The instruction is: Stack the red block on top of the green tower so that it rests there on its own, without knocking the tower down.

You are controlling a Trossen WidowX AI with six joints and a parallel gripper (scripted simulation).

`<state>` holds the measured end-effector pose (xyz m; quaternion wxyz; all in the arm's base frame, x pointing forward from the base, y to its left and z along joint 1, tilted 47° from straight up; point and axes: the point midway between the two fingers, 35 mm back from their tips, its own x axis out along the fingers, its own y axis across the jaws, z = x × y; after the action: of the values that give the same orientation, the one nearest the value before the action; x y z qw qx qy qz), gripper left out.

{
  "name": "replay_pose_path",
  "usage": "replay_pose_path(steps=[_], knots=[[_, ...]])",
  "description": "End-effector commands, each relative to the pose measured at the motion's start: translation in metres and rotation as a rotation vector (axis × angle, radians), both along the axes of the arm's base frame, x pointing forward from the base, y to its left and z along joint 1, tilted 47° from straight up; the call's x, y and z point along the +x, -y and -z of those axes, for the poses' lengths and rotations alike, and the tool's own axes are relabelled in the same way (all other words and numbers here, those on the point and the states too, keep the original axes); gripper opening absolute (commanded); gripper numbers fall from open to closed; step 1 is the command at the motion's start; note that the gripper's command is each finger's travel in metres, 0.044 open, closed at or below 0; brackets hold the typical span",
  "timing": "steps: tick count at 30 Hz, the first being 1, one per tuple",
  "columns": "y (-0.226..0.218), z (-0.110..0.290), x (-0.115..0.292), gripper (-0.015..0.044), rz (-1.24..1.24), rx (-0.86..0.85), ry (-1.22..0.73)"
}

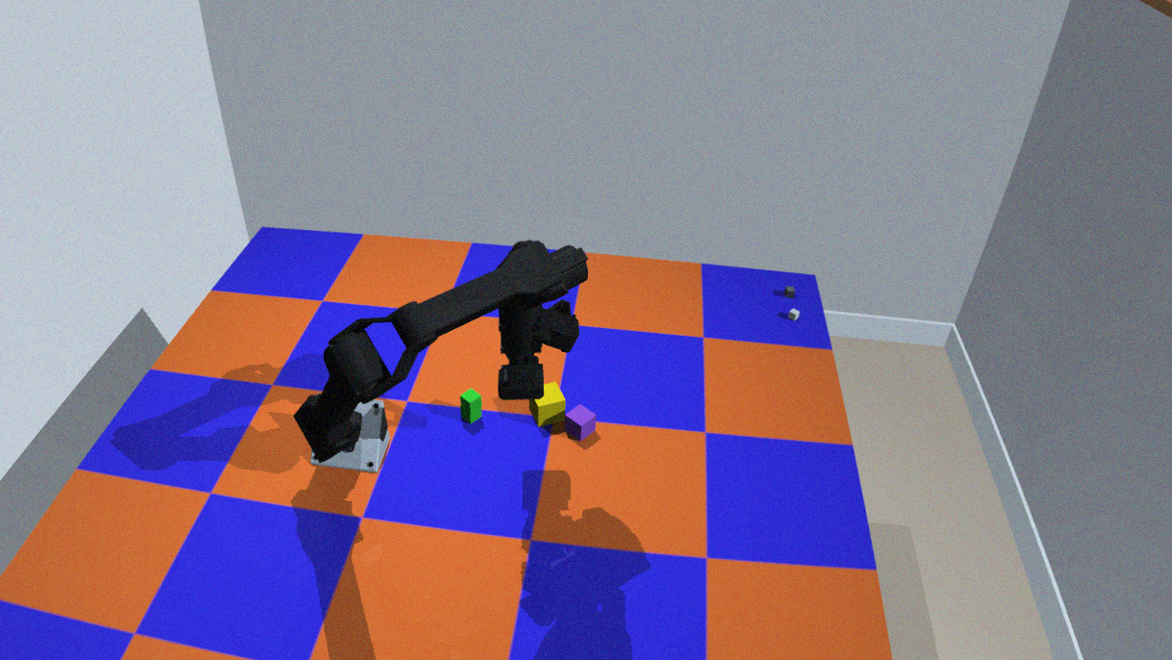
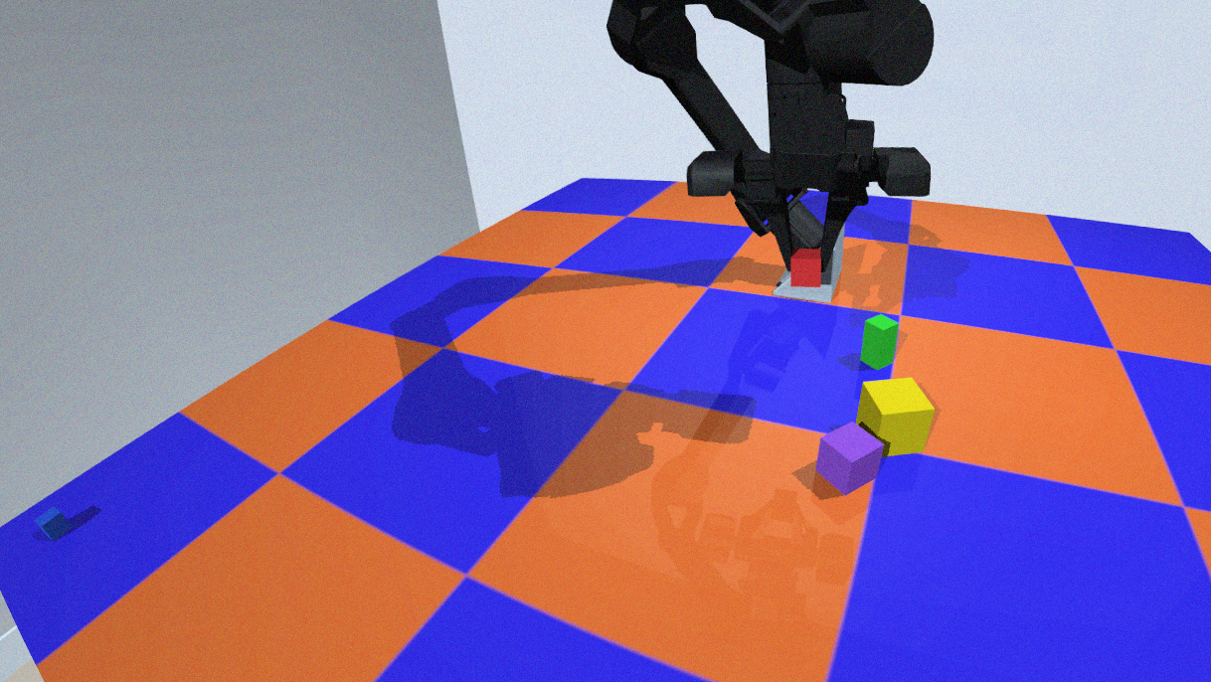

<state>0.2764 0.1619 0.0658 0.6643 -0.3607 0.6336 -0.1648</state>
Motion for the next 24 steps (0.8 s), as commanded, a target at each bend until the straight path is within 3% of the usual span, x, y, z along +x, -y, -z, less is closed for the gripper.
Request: replay_pose_path(steps=[1, 13, 24], knots=[[-0.010, 0.023, -0.027, 0.0000, 0.011, -0.011, -0.013], [-0.024, 0.064, -0.098, 0.0000, 0.031, -0.039, -0.004], [-0.012, 0.076, -0.101, 0.0000, 0.032, -0.041, -0.003]])
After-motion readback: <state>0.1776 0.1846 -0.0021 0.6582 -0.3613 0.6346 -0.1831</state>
